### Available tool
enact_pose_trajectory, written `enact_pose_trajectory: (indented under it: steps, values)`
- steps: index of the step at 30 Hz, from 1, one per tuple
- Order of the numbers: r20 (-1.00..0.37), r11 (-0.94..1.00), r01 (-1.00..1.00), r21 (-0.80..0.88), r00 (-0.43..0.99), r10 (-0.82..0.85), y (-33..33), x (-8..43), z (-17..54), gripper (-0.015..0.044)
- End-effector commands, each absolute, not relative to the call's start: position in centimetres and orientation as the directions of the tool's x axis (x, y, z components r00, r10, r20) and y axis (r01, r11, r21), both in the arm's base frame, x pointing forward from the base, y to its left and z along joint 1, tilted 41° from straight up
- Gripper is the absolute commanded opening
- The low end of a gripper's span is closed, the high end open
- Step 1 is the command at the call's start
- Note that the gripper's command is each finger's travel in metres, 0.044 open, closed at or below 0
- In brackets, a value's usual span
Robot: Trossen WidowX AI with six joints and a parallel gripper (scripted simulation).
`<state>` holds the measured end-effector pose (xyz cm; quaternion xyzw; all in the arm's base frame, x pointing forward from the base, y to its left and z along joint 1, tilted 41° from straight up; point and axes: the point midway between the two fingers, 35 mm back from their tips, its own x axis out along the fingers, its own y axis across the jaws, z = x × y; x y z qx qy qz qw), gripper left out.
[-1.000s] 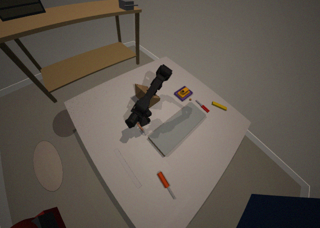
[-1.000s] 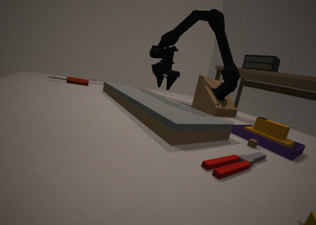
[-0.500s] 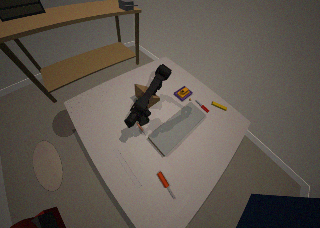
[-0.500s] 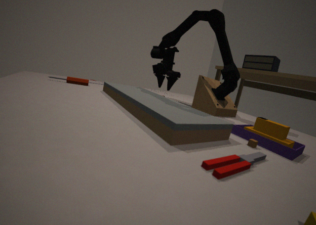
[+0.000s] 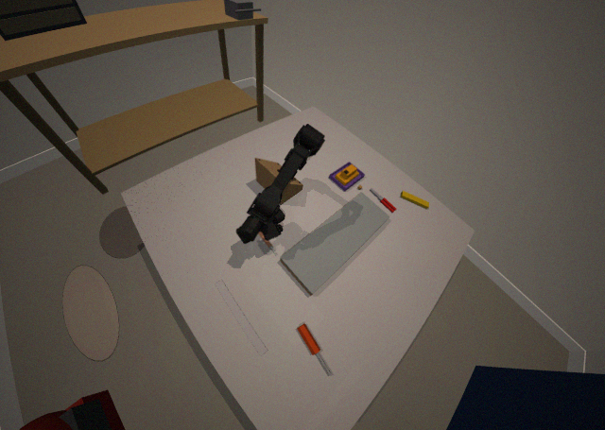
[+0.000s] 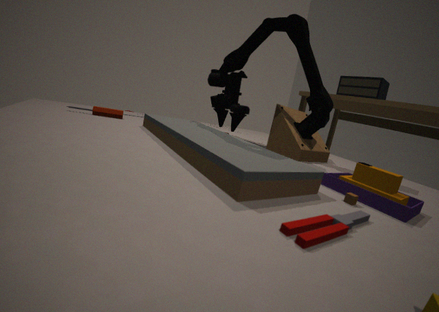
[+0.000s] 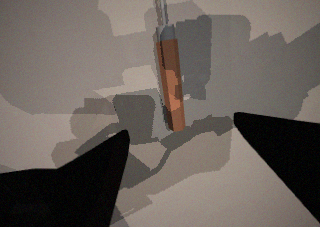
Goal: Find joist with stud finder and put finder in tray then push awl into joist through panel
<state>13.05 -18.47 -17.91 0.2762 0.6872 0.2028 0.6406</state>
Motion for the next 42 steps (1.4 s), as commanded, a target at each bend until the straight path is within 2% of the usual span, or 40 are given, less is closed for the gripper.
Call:
enact_pose_trajectory:
  steps: [1, 15, 30, 37, 42]
  values:
    - [-0.765, 0.761, 0.125, 0.637, -0.026, 0.644, -17.8, 13.1, -18.5, 0.0440]
    - [-0.764, 0.761, 0.124, 0.637, -0.026, 0.645, -16.6, 13.1, -19.8, 0.0440]
    - [-0.764, 0.761, 0.124, 0.637, -0.026, 0.645, -16.6, 13.1, -19.8, 0.0046]
    - [-0.764, 0.761, 0.124, 0.637, -0.026, 0.644, -16.7, 13.1, -19.7, 0.0000]
    - [-0.765, 0.761, 0.125, 0.636, -0.026, 0.643, -18.6, 13.2, -18.0, 0.0000]
